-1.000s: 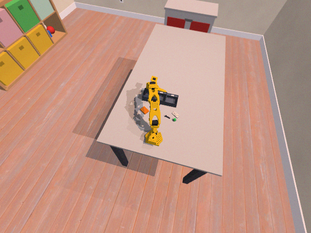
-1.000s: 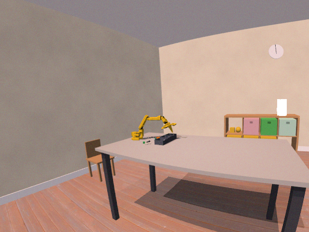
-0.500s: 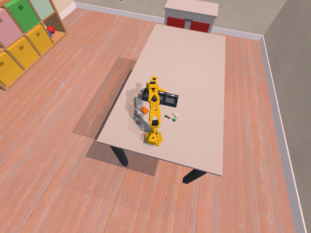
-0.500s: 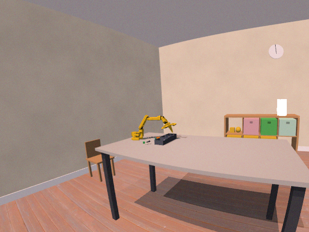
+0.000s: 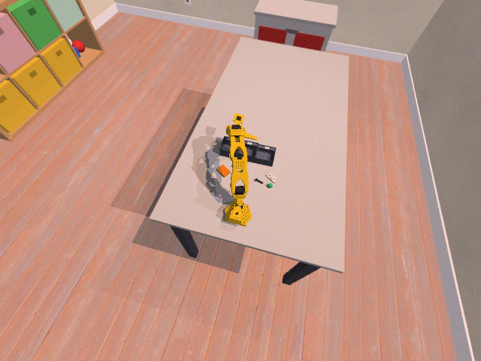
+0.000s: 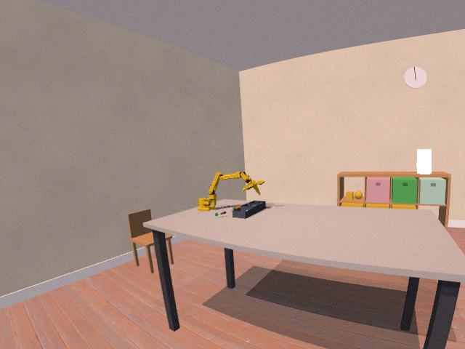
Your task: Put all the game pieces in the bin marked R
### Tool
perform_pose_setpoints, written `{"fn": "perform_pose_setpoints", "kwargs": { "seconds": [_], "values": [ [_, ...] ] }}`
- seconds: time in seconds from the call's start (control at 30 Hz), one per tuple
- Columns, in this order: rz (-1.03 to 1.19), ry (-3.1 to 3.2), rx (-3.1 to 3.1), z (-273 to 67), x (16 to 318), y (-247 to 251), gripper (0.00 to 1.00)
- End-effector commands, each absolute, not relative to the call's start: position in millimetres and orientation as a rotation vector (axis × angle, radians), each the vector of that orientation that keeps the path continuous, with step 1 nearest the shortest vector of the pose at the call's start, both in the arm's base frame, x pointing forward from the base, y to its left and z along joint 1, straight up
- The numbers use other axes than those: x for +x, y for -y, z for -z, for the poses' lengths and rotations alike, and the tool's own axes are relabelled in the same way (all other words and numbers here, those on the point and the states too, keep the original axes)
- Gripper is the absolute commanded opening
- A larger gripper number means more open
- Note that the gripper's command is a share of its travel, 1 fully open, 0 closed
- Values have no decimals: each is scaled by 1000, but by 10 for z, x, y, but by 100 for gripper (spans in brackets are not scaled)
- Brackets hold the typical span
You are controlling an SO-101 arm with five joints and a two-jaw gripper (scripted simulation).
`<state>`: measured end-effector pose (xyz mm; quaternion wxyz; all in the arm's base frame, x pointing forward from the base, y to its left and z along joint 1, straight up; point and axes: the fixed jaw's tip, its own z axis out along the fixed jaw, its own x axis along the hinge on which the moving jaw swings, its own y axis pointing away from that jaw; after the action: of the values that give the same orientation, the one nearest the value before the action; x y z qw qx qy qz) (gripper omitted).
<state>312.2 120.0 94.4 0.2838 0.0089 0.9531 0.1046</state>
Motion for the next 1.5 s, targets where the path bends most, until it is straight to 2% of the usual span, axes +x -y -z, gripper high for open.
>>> {"fn": "perform_pose_setpoints", "kwargs": {
  "seconds": [0.0, 0.27, 0.97, 1.47],
  "values": [
    [-332, -2437, 20, -1278, 3141, -1242, 100],
    [-347, -2396, 19, -1406, 3135, -1240, 100],
    [-294, -2414, -24, -1366, 3134, -1137, 97],
    [-67, -2509, -249, -1173, 3072, -643, 85]
  ]
}}
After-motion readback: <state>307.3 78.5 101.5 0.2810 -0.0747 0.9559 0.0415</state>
